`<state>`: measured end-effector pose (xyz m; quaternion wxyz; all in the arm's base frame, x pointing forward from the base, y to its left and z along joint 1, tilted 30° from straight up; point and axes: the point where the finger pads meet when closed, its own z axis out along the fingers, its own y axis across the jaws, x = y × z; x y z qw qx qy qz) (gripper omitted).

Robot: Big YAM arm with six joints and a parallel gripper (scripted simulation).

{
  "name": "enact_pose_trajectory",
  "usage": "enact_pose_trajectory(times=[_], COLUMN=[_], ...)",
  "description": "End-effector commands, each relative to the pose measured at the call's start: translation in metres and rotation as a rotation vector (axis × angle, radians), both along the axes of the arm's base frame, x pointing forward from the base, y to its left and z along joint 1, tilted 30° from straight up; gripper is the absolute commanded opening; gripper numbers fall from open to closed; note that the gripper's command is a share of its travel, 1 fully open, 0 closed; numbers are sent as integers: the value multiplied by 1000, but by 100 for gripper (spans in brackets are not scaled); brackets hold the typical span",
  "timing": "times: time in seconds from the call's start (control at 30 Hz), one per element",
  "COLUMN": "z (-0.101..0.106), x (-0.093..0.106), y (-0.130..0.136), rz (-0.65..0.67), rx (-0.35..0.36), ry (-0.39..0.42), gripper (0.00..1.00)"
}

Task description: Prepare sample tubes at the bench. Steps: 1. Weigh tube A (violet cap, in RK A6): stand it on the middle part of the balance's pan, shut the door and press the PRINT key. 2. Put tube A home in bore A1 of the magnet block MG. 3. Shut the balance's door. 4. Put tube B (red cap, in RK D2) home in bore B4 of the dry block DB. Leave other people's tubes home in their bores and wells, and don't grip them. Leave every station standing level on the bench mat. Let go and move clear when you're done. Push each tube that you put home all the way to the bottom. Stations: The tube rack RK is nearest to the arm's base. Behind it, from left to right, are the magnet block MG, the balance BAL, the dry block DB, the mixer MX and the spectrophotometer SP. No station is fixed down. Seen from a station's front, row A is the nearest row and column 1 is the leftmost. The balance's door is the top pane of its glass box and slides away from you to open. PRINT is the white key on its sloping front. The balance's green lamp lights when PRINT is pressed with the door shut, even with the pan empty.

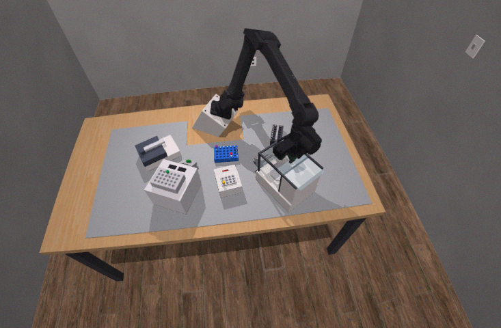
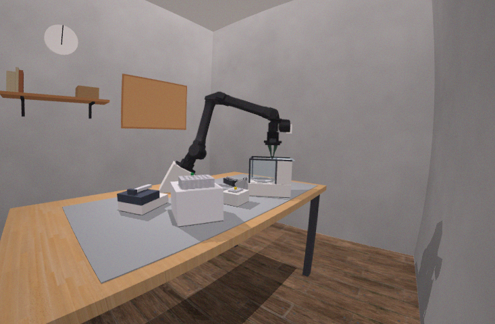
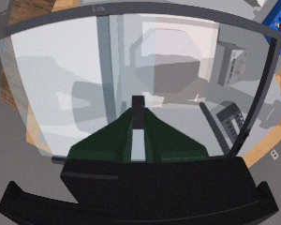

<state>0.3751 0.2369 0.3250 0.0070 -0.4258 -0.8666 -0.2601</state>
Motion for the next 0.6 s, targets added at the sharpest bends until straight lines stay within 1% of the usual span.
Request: enact_pose_trajectory(times=[0.0, 0.5, 0.57], z=[23, 29, 31], x=[14, 23, 27], y=[10, 17, 18], rz=[-5, -6, -6], rx=[15, 15, 22], ry=[-30, -29, -44], gripper=[6, 6, 6])
